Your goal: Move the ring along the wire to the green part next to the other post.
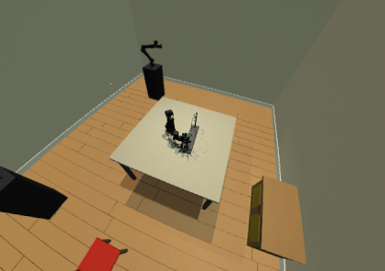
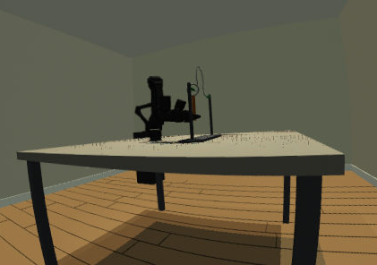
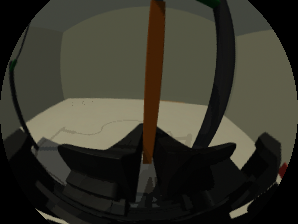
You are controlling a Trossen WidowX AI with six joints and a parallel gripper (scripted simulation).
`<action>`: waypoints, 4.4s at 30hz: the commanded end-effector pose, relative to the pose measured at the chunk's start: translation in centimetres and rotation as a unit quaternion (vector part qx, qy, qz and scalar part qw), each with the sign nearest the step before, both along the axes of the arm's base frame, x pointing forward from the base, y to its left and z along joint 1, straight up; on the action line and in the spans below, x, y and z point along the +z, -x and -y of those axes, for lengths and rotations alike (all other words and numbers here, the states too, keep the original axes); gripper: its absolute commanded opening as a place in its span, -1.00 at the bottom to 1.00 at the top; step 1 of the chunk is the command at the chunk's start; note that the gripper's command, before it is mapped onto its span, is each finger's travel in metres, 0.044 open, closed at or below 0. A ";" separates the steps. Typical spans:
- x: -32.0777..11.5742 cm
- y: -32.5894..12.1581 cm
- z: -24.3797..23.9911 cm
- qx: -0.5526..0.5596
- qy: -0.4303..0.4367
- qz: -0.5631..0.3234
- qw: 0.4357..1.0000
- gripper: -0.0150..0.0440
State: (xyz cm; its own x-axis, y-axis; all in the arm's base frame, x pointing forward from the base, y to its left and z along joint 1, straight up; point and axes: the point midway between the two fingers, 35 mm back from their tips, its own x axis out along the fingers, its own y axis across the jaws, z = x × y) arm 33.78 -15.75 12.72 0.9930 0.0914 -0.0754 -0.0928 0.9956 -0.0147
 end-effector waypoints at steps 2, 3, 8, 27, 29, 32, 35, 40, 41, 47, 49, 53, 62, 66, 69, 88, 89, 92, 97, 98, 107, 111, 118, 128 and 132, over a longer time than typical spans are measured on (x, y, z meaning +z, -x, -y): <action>0.1 -0.1 0.1 -0.001 0.001 0.001 1.000 -1.00; 0.1 -0.1 0.1 -0.001 0.001 0.001 1.000 -1.00; 0.1 0.0 -0.3 -0.001 0.001 0.001 1.000 -1.00; 0.1 0.1 -2.3 0.000 -0.003 0.002 1.000 -1.00; 0.1 0.1 -2.5 0.000 -0.005 0.002 1.000 -1.00; 0.1 0.2 -2.9 0.000 -0.008 0.002 1.000 -1.00; 0.1 0.2 -3.3 0.000 -0.012 0.002 1.000 -1.00; 0.1 0.3 -4.1 0.000 -0.025 0.001 1.000 -1.00; 0.1 0.3 -4.3 0.000 -0.028 0.001 1.000 -1.00; 0.1 0.4 -5.6 0.001 -0.055 -0.001 0.998 -1.00; 0.1 0.4 -6.0 0.001 -0.065 -0.002 0.998 -1.00; 0.3 0.5 -7.1 0.001 -0.091 -0.004 0.996 -1.00; 1.0 0.8 -10.1 0.002 -0.177 -0.011 0.984 -1.00; 1.6 0.9 -11.5 0.003 -0.221 -0.015 0.975 -1.00; 2.0 1.0 -12.3 0.004 -0.244 -0.019 0.969 -1.00; 4.7 3.5 -15.4 0.033 -0.355 -0.109 0.928 -1.00; 4.9 3.7 -15.5 0.035 -0.360 -0.114 0.925 -1.00; 5.4 4.1 -15.9 0.042 -0.378 -0.129 0.916 -1.00; 6.5 4.8 -16.6 0.056 -0.409 -0.155 0.898 -1.00; 6.7 5.0 -16.7 0.059 -0.415 -0.160 0.894 -1.00; 8.9 6.4 -17.6 0.090 -0.469 -0.207 0.854 -1.00; 9.7 6.8 -17.8 0.102 -0.488 -0.223 0.838 -1.00; 11.5 7.8 -18.0 0.133 -0.526 -0.255 0.800 -1.00; 13.9 8.1 -18.5 0.152 -0.586 -0.260 0.752 -1.00; 14.4 8.2 -18.6 0.154 -0.598 -0.259 0.742 -1.00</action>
State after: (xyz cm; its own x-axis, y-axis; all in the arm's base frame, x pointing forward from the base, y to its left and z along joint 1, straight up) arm 25.71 2.71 26.27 0.7794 0.6103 -0.1419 0.0040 0.2217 0.9751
